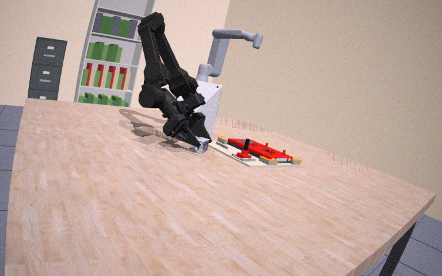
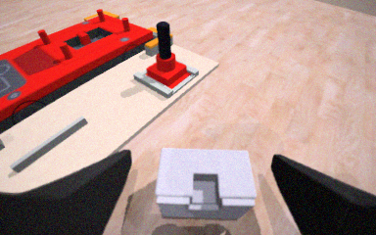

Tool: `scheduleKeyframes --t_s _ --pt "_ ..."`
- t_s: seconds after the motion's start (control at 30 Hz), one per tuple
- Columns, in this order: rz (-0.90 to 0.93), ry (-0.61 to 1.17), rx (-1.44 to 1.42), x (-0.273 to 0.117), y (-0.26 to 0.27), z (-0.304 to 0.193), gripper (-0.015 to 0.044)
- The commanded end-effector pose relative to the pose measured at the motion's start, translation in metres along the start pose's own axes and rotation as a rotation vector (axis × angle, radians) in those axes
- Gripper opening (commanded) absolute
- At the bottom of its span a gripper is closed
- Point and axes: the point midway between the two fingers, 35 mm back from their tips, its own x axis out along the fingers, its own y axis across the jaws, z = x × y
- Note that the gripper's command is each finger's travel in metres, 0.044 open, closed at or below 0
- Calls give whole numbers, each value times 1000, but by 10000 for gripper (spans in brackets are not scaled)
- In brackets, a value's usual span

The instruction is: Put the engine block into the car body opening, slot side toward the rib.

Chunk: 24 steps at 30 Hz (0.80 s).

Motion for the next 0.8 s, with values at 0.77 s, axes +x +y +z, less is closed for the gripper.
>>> scheduleKeyframes --t_s 0.77 --pt "-1 16 5 -39 1 10 440"
